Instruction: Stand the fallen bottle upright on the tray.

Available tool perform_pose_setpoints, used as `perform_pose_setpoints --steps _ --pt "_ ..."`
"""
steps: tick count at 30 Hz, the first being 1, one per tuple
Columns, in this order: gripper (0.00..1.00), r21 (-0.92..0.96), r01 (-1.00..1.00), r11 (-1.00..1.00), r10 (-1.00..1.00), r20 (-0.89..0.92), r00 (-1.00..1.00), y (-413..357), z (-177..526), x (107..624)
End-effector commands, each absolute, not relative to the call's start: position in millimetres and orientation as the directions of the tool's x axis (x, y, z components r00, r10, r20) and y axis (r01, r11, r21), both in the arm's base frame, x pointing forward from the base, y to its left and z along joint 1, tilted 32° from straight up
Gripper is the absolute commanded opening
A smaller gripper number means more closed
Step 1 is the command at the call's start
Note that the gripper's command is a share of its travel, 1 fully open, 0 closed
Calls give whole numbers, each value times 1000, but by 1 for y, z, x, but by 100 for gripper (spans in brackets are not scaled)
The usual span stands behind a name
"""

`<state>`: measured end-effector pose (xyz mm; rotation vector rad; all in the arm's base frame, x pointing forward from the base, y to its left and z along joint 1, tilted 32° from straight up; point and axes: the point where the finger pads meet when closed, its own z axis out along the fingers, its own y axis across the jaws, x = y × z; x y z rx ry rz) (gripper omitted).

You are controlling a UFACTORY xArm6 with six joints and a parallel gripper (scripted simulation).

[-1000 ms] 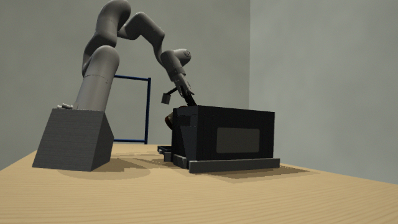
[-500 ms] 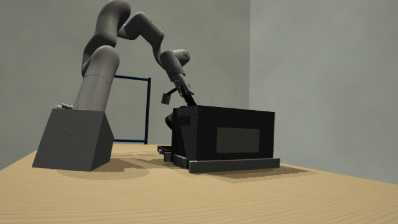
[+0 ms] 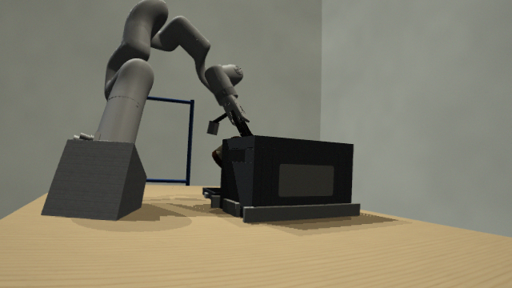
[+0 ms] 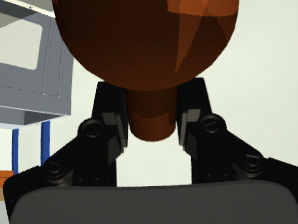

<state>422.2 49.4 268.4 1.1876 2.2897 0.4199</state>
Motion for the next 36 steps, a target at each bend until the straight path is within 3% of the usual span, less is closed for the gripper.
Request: perform_pose_setpoints --steps 1,36 --pt "0 487 665 566 824 -316 -470 49 268 421" --pt "0 501 654 567 818 -435 -376 51 273 424"
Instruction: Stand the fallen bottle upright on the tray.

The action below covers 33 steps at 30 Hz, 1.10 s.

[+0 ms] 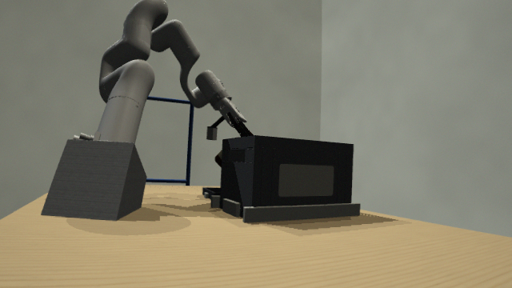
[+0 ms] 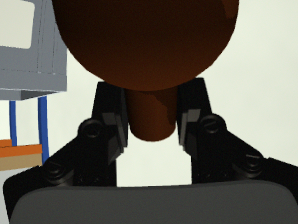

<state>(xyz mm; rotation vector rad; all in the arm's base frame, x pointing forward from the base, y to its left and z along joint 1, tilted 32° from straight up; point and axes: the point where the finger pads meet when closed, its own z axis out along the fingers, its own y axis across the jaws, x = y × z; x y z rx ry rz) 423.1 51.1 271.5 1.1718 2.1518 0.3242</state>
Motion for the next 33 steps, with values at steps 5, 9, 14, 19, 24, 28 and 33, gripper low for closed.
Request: perform_pose_setpoints --steps 5,9,14,19,24,28,33 --pt "0 501 654 567 818 -435 -376 51 273 424" --pt "0 501 654 567 818 -435 -376 51 273 424" --pt "0 501 654 567 818 -435 -376 51 273 423" --pt "0 499 656 567 818 -438 -373 51 272 423" --pt "0 492 662 565 816 -448 -364 49 271 422" --pt "0 486 667 564 814 -463 -351 48 269 421" --pt "0 482 671 563 811 -477 -338 47 268 420"
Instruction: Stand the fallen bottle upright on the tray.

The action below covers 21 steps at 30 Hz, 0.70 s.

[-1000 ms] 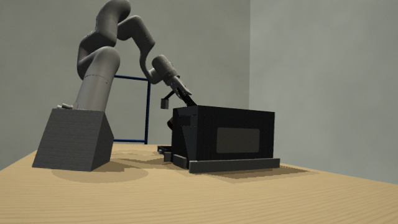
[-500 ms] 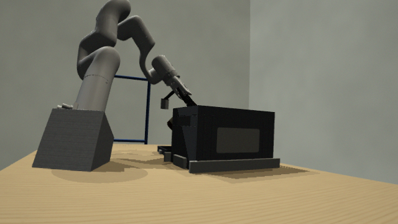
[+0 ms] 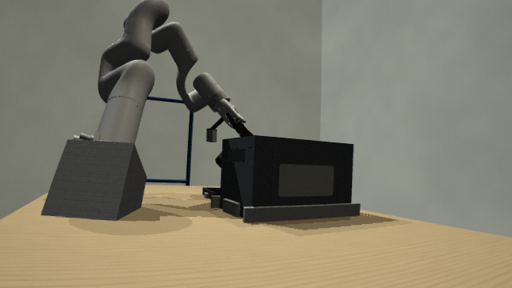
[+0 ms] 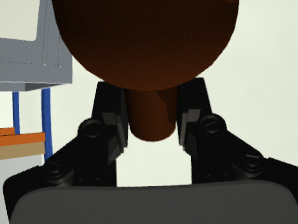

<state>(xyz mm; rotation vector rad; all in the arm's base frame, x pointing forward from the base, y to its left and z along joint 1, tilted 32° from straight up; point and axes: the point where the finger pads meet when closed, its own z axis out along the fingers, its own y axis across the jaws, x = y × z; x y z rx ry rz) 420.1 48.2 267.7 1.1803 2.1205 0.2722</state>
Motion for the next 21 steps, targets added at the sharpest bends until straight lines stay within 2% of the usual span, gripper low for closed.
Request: perform_pose_setpoints --steps 1,21 --pt "0 481 672 563 810 -482 -334 47 268 420" --pt "0 499 656 566 790 -555 -260 51 273 422"
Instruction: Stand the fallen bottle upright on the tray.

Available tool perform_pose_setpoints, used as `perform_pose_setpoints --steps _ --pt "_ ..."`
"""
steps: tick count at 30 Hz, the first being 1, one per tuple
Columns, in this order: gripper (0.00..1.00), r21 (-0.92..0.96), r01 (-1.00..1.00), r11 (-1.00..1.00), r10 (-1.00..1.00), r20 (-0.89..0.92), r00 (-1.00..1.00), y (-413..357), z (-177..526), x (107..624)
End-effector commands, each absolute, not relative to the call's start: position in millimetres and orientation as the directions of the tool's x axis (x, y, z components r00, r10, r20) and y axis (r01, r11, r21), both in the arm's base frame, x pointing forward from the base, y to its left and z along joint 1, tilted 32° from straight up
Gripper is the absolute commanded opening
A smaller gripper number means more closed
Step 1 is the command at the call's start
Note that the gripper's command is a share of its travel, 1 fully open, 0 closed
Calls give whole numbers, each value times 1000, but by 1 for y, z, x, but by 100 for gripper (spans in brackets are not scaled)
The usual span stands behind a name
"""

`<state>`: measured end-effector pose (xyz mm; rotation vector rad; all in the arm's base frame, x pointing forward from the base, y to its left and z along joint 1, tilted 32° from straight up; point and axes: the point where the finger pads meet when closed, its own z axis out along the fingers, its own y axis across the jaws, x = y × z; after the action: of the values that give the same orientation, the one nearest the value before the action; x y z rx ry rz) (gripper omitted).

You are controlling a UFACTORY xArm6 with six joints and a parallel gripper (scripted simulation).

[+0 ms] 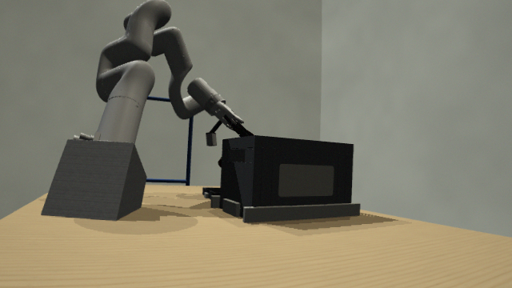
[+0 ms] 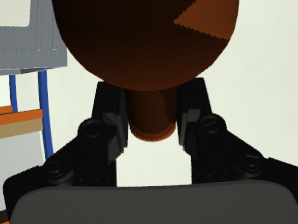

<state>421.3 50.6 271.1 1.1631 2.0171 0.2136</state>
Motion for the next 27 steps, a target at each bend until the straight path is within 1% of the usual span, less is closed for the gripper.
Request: perform_pose_setpoints --steps 1,27 --pt "0 500 655 566 790 -556 -259 52 273 422" --pt "0 499 656 566 787 -564 -250 51 273 422"
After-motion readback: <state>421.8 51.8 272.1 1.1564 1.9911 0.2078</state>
